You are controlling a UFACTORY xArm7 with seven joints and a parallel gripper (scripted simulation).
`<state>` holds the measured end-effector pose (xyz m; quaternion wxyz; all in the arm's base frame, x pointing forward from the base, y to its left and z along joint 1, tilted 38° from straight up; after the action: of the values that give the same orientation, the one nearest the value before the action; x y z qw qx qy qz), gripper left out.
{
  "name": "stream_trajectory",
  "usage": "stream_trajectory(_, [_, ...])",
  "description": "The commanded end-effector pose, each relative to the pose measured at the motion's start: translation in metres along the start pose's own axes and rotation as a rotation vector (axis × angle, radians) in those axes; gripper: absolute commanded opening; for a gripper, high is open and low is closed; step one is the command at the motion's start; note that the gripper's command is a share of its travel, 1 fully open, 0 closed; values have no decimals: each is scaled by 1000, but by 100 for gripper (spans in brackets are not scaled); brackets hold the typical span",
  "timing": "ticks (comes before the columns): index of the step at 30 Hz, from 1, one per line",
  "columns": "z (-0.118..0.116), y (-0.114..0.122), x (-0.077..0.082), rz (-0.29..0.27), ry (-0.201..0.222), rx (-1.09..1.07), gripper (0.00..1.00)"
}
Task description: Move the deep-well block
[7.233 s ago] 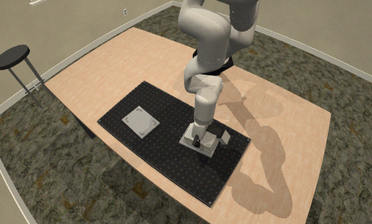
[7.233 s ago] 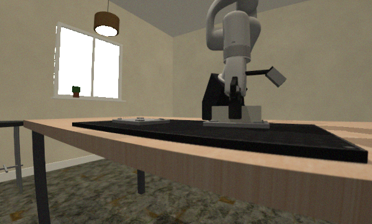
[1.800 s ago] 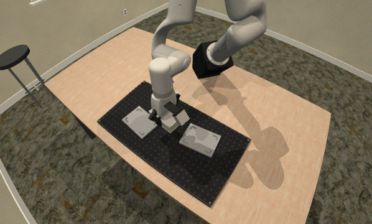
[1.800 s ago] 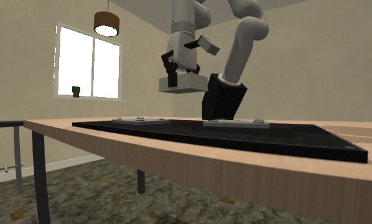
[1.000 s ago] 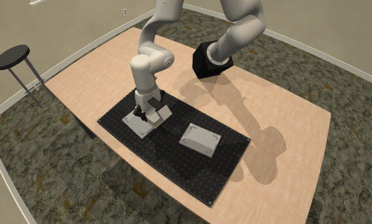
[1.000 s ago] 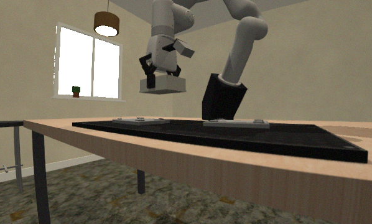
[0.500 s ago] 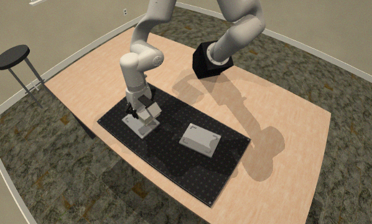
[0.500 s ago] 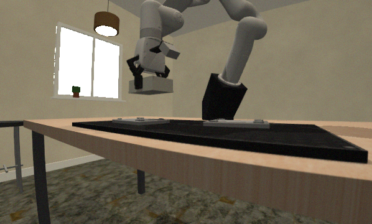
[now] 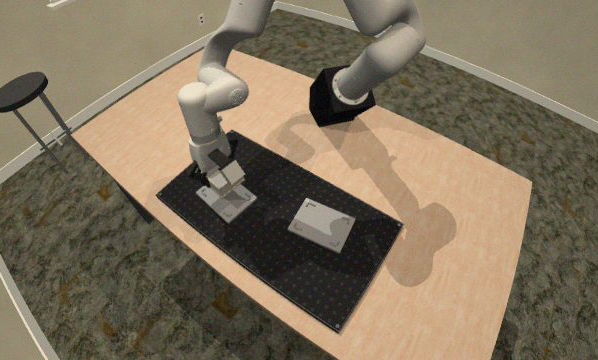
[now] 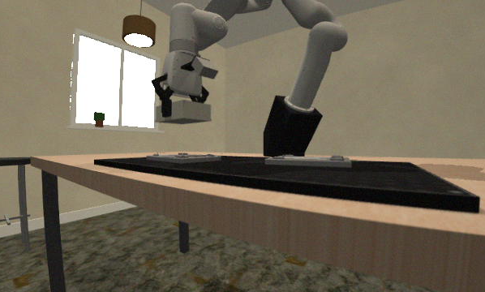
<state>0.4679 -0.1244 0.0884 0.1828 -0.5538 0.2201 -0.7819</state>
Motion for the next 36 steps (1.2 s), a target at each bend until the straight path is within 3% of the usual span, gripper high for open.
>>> stream_trajectory(1, [1,1,1,-2,3,0,0])
stream_trajectory(30, [1,0,1,-2,3,0,0])
stream_trajectory(36, [1,0,-9,-2,3,0,0])
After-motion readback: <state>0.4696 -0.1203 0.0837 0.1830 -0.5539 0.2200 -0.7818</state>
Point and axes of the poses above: the point where the finger pads meet when closed, its own x axis back along the fingers, its own z axis across the jaws, y = z × x, the point moved 7 cm from there along x, back along the fingers, and after that the axes turned 3 degrees about -x, right-handed, at the moved point
